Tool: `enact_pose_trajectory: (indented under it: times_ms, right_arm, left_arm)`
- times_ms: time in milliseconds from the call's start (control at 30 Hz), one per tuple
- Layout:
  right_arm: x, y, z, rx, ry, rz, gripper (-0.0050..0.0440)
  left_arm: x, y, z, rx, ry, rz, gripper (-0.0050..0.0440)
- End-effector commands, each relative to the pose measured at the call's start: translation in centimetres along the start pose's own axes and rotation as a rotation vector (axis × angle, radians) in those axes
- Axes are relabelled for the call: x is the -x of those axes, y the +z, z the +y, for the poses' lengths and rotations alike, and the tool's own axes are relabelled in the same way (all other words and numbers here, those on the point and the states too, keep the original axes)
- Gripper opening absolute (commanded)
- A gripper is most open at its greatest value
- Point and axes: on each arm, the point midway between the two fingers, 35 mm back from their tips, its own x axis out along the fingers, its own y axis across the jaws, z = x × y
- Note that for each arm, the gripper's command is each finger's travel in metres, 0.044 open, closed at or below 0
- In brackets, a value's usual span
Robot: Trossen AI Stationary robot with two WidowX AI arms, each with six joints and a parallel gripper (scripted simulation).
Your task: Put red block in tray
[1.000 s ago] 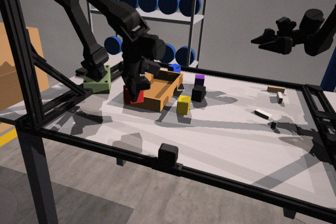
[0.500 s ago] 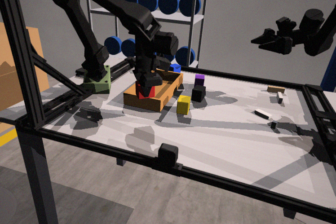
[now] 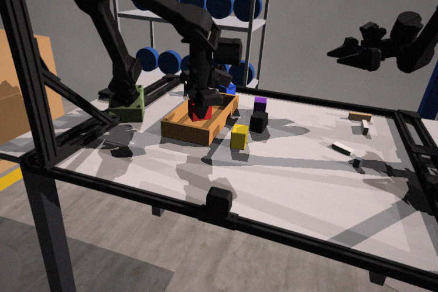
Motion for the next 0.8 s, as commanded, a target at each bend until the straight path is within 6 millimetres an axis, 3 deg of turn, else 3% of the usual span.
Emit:
enact_pose_trajectory:
  times_ms: [0,767]
  right_arm:
    - [0.0,0.0,0.0,-0.004,0.002,0.001,0.0400]
    - [0.0,0.0,0.0,-0.004,0.002,0.001,0.0400]
  left_arm:
    - [-0.3,1.3,1.5,0.008,0.002,0.012,0.0000]
    - [-0.4,4.9,8.3,-0.011,-0.025,0.029,0.0000]
